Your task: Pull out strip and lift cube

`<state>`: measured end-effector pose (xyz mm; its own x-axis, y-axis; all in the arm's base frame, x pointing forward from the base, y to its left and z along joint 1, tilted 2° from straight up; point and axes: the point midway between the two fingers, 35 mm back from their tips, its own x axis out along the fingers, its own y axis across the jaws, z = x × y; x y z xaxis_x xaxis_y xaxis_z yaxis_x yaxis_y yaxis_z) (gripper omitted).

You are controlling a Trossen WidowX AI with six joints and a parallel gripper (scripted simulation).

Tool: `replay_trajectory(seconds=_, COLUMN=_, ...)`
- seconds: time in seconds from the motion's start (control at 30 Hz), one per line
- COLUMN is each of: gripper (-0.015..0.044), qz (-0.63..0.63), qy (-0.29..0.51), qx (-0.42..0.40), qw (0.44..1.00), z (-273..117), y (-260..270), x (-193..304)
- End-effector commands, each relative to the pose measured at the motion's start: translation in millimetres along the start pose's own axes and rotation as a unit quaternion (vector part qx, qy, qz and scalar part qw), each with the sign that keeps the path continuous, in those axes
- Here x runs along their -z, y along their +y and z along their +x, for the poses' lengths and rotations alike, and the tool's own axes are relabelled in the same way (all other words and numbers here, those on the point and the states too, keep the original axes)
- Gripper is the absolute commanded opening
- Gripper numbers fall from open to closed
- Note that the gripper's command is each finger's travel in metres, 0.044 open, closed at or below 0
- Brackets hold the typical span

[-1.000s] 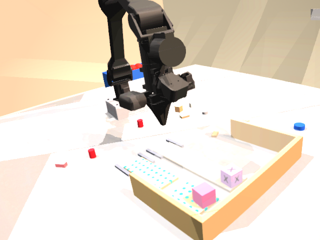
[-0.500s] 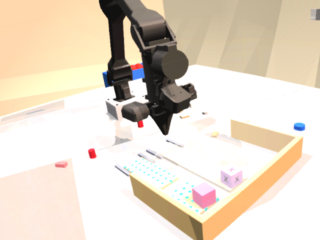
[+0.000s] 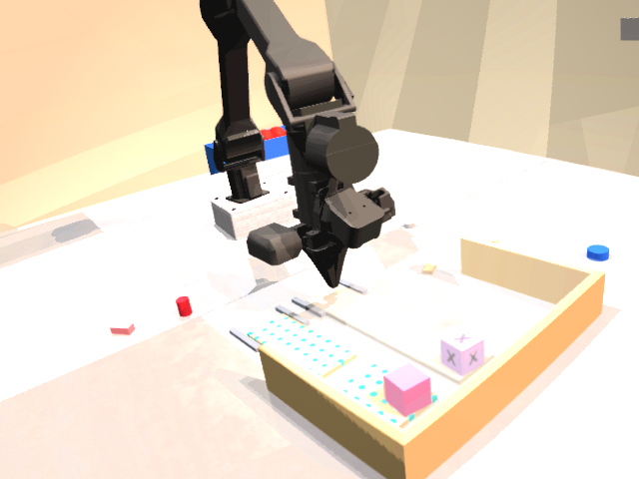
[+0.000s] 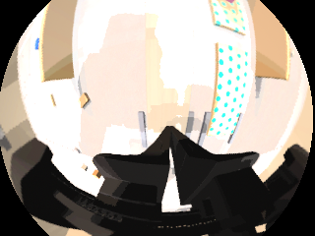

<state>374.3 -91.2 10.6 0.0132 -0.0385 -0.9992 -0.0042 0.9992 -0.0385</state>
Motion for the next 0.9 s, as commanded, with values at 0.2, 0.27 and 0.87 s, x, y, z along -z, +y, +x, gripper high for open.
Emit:
replay_trajectory(seconds=0.2, gripper=0.0, qz=-0.003, qy=0.002, qx=-0.002, qw=1.0, z=16.6, y=1.1, x=1.4)
replay_trajectory(seconds=0.27, gripper=0.0, qz=-0.003, qy=0.002, qx=-0.002, qw=1.0, z=17.6, y=1.2, x=1.4)
replay_trajectory(seconds=0.87, gripper=0.0, qz=-0.003, qy=0.002, qx=-0.002, qw=1.0, z=18.0, y=1.2, x=1.5)
